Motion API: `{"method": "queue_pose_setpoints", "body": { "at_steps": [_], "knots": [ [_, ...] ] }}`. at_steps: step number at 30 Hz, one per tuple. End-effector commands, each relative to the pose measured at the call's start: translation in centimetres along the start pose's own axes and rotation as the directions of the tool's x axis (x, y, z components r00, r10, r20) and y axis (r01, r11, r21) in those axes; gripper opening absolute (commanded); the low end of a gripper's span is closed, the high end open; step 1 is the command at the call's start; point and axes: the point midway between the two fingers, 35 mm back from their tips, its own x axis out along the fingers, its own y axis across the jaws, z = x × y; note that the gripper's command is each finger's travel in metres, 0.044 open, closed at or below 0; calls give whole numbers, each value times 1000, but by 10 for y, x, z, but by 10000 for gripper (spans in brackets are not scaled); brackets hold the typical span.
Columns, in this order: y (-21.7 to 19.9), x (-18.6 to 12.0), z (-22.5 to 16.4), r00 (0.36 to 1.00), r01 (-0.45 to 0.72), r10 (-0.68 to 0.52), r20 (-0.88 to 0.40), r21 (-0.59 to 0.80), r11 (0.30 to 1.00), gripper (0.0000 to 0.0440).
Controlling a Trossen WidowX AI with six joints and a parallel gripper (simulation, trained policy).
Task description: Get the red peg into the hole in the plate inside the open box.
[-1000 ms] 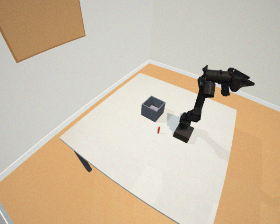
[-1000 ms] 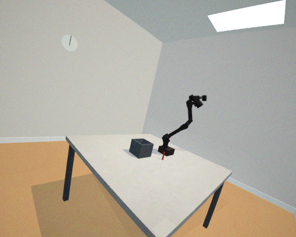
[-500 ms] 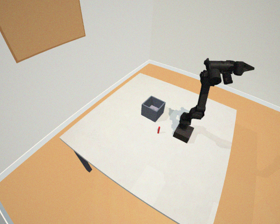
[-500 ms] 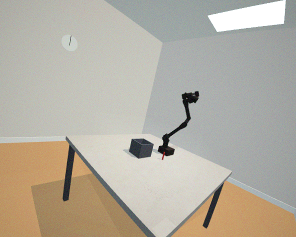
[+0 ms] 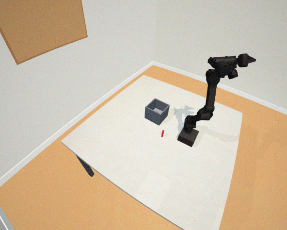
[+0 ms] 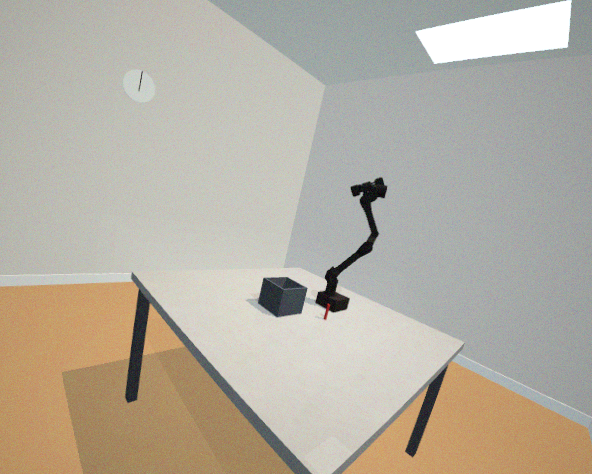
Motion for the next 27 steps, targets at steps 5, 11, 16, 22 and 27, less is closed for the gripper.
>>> {"method": "queue_pose_setpoints", "body": {
  "at_steps": [5,11,16,22,27],
  "knots": [
    [-39,1,-19,995,84,-87,-48,-48,995,440],
    [-66,-2,-32,983,145,-153,-97,-89,985,440],
    [-88,-7,-43,965,194,-213,-151,-132,972,440],
    [-116,-17,-56,932,259,-292,-216,-171,951,440],
    [-141,-28,-63,898,314,-358,-256,-197,929,440]
  ]
}}
